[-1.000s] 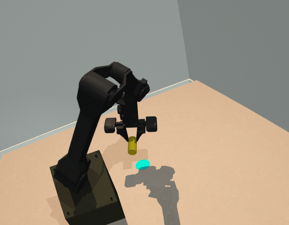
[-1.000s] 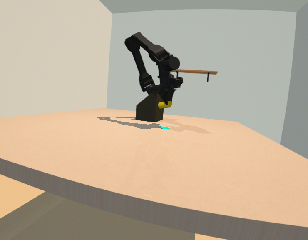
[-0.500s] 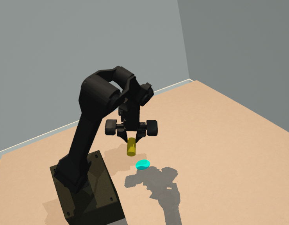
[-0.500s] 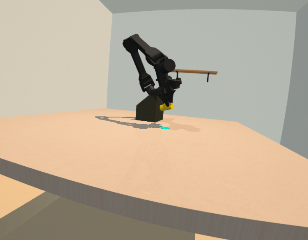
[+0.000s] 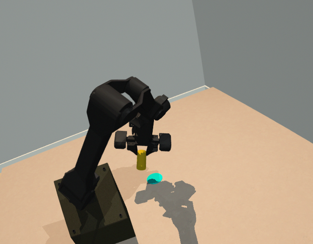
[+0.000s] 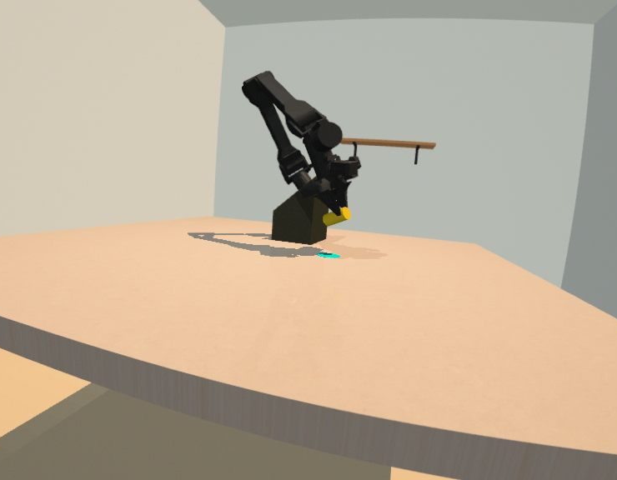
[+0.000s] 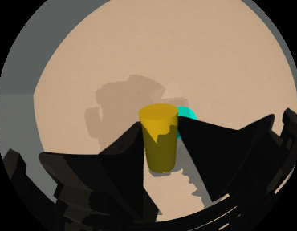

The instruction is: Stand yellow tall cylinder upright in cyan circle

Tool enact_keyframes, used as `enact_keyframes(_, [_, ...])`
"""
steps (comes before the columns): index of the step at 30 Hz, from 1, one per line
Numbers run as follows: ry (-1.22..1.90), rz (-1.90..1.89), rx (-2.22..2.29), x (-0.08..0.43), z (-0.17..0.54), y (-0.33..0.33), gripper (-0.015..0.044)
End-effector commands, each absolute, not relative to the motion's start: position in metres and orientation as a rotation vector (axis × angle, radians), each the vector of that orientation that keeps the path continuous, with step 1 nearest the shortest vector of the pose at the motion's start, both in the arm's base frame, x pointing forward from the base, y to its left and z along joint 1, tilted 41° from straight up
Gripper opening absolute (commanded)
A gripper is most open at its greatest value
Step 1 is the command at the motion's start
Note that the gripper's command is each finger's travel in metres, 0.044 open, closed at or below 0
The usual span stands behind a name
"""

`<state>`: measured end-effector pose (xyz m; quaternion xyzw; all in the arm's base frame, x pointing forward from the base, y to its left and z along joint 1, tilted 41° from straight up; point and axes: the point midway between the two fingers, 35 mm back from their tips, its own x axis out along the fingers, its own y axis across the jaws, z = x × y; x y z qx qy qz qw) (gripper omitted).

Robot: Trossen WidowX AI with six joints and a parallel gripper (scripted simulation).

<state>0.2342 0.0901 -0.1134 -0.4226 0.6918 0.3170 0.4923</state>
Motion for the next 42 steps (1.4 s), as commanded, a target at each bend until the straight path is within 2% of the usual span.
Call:
enact_keyframes(1, [1.661, 0.792, -1.004, 0.2340, -0.1140, 0.0904, 0.0105])
enact_keyframes(42, [1.450, 0.968, -0.797, 0.2328, -0.1216, 0.0866, 0.0105])
